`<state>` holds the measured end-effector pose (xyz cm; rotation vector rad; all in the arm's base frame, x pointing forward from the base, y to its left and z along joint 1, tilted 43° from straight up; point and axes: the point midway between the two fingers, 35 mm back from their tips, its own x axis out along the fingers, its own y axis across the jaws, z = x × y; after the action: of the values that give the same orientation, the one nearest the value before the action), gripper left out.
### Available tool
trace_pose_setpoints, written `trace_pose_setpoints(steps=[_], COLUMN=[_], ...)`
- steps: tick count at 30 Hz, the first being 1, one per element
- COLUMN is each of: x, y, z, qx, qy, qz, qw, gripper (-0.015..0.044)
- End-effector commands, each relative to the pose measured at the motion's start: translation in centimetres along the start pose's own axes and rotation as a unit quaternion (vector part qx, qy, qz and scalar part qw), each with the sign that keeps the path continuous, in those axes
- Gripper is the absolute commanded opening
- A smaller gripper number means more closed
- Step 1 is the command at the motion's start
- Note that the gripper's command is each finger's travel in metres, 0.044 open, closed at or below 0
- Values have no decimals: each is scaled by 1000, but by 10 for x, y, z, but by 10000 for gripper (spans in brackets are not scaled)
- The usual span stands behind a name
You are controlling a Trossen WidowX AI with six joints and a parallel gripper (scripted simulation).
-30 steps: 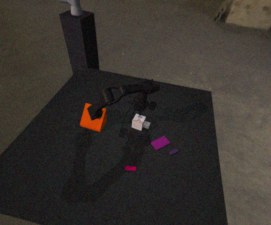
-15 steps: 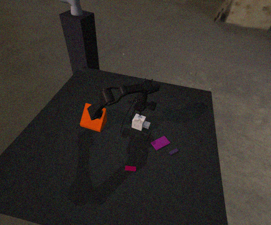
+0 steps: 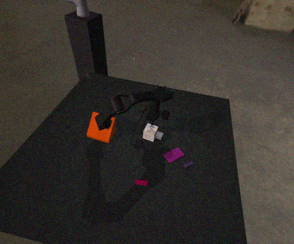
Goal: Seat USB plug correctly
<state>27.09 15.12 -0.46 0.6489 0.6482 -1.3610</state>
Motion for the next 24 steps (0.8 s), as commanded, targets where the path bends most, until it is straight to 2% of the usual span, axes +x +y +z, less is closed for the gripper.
trace_pose_setpoints(steps=[1,24], x=[0,3], y=[-1,-1], z=[0,-1], qx=[-1,4], qy=[3,10], qz=[-1,0], qw=[1000,1000], gripper=[0,0])
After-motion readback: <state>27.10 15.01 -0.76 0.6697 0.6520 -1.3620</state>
